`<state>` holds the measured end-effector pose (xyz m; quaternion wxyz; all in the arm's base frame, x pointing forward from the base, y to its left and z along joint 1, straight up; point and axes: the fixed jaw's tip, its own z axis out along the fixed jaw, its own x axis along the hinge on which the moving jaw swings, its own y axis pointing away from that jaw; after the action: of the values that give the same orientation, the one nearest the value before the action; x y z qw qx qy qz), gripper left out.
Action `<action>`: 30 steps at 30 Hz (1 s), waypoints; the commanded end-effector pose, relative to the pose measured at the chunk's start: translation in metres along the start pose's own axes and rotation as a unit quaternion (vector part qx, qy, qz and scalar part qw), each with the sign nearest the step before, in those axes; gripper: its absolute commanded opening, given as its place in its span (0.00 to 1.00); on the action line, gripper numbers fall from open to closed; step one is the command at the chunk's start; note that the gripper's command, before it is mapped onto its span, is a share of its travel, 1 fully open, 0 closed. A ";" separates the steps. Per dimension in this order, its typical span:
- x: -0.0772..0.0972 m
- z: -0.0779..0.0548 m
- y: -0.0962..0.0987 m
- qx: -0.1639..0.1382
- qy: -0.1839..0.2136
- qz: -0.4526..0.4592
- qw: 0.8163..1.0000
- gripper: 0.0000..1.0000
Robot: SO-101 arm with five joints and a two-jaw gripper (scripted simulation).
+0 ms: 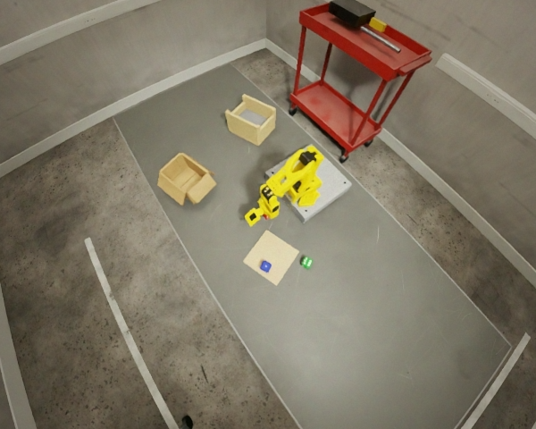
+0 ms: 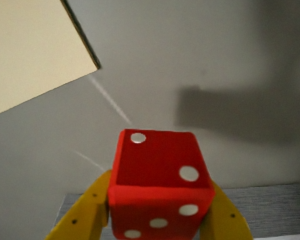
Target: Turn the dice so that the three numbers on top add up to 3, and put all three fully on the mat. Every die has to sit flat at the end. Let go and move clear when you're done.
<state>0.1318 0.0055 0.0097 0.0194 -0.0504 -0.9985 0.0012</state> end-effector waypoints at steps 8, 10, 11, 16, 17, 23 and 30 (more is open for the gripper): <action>-0.001 -0.004 -0.001 0.000 -0.011 -0.146 0.989 0.00; -0.001 -0.004 -0.001 0.000 -0.011 -0.184 0.983 0.00; -0.001 -0.004 -0.001 0.001 -0.011 -0.203 0.979 0.00; 0.001 -0.004 -0.002 0.002 -0.011 -0.301 0.954 0.00; 0.001 -0.004 -0.002 0.002 -0.011 -0.320 0.947 0.00; 0.002 -0.004 -0.003 0.003 -0.011 -0.397 0.918 0.00; 0.003 -0.004 -0.005 0.004 -0.010 -0.517 0.856 0.00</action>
<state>0.1250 0.0024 0.0100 0.0177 0.4242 -0.9054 -0.0079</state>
